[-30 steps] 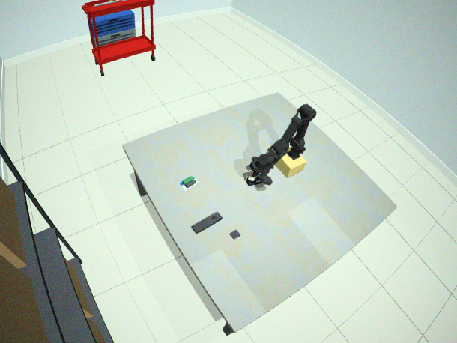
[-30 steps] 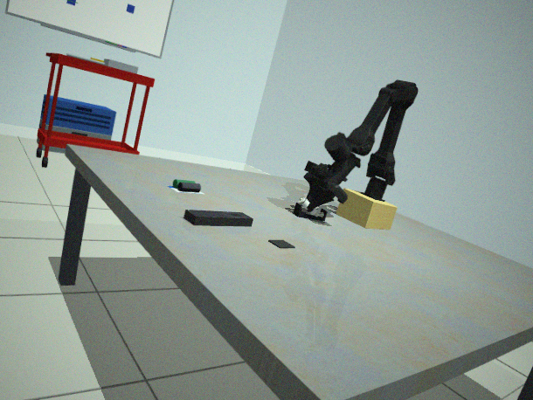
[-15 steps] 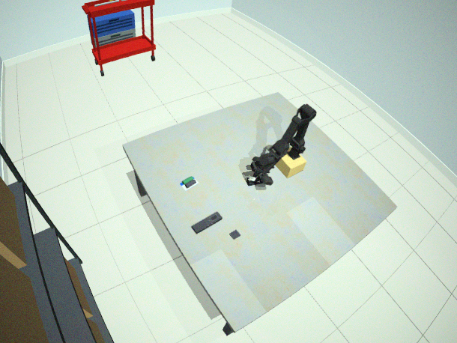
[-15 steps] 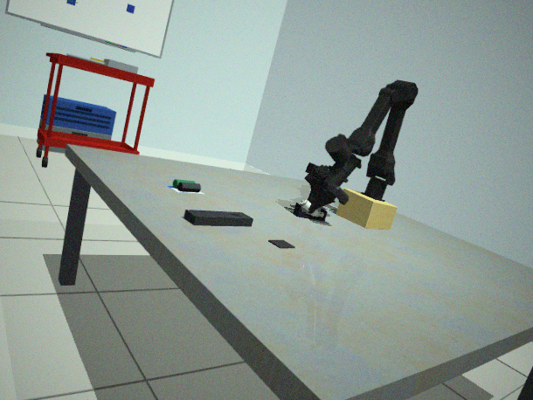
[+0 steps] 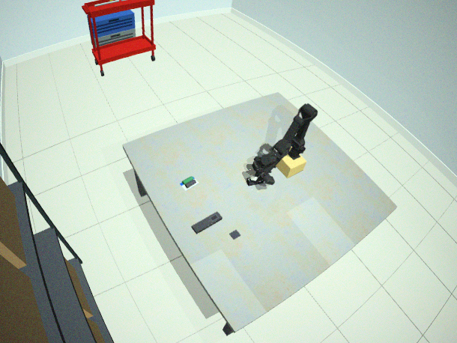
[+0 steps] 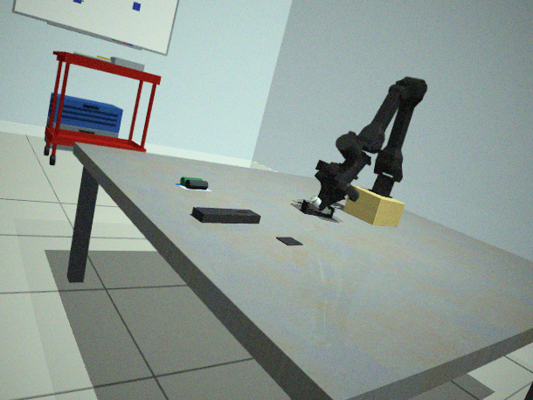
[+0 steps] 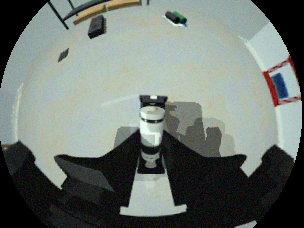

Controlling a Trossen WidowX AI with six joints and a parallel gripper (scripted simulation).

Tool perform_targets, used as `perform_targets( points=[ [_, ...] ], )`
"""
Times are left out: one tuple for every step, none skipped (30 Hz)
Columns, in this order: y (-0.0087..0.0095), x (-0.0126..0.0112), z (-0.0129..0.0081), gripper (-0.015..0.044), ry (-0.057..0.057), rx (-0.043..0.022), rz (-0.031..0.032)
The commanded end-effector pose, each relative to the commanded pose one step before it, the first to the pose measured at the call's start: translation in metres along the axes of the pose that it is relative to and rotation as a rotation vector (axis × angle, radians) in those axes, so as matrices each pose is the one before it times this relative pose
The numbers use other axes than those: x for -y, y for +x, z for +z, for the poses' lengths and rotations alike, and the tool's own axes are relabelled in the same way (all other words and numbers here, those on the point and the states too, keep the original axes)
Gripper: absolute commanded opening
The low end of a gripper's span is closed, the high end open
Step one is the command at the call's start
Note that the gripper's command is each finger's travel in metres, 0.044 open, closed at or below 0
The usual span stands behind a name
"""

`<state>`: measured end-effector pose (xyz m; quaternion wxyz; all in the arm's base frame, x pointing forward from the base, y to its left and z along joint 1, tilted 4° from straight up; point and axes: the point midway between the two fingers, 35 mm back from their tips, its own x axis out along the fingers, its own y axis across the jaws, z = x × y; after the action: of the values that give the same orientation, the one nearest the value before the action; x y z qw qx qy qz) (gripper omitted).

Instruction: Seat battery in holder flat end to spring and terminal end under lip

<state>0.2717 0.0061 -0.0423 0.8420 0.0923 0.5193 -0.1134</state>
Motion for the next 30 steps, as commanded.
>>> perform_targets(
  points=[
    [-0.00118, 0.00136, -0.00771, 0.0079, 0.0016, -0.01668, -0.00194],
    [-0.00019, 0.00002, -0.00038, 0.0079, 0.0, -0.00072, 0.0004],
    [-0.00027, 0.00003, -0.00055, 0.0079, -0.0001, -0.00103, 0.00057],
    [-0.00018, 0.00002, -0.00036, 0.0079, 0.0, -0.00067, 0.00037],
    [-0.0002, 0.00002, -0.00045, 0.0079, 0.0, -0.00112, 0.00038],
    [-0.00026, 0.00002, -0.00058, 0.0079, 0.0, -0.00143, 0.00048],
    [-0.00009, 0.00001, -0.0002, 0.0079, 0.0, -0.00049, 0.00016],
    [-0.00003, 0.00002, -0.00011, 0.0079, 0.0, -0.00084, 0.00012],
    [-0.00005, 0.00004, -0.0002, 0.0079, 0.0, -0.00145, 0.0002],
    [-0.00002, 0.00001, -0.00007, 0.0079, 0.0, -0.00053, 0.00007],
    [0.00002, 0.00002, -0.00004, 0.0079, -0.0001, -0.00082, -0.00002],
    [0.00004, 0.00004, -0.00007, 0.0079, -0.0001, -0.0014, -0.00004],
    [0.00002, 0.00001, -0.00002, 0.0079, 0.0, -0.00051, -0.00001],
    [0.00006, 0.00006, -0.00014, 0.0079, -0.0001, -0.00126, -0.0002],
    [0.00004, 0.00004, -0.00009, 0.0079, 0.0, -0.0008, -0.00013],
    [0.00006, -0.00002, 0.00004, 0.0079, -0.0001, -0.00094, -0.00008],
    [0.00019, -0.00005, 0.00011, 0.0079, -0.0003, -0.00281, -0.00023],
    [0.00032, -0.00007, 0.00019, 0.0079, -0.0005, -0.00468, -0.00038],
    [0.00037, -0.00002, 0.00025, 0.0079, -0.0006, -0.00529, -0.00074],
    [0.00038, -0.00002, 0.00026, 0.0079, -0.0006, -0.00557, -0.00076],
    [0.00037, -0.00002, 0.00026, 0.0079, -0.0006, -0.00557, -0.00074],
    [0.00037, -0.00002, 0.0003, 0.0079, -0.001, -0.00544, -0.00057],
    [0.00037, -0.00002, 0.0003, 0.0079, -0.0009, -0.00546, -0.00055],
    [0.00036, -0.00002, 0.0003, 0.0079, -0.0009, -0.00546, -0.00053],
    [0.00035, -0.00016, 0.00039, 0.0079, -0.0018, -0.0048, -0.00053],
    [0.00034, -0.00016, 0.00039, 0.0079, -0.0018, -0.0048, -0.00052],
    [0.00034, -0.00016, 0.00039, 0.0079, -0.0018, -0.0048, -0.0005],
    [0.00034, 0.0, 0.00026, 0.0079, 0.0, -0.00565, -0.00055],
    [0.00033, 0.0, 0.00026, 0.0079, 0.0, -0.00568, -0.00054],
    [0.00033, 0.0, 0.00026, 0.0079, 0.0, -0.00569, -0.00053]
  ],
)
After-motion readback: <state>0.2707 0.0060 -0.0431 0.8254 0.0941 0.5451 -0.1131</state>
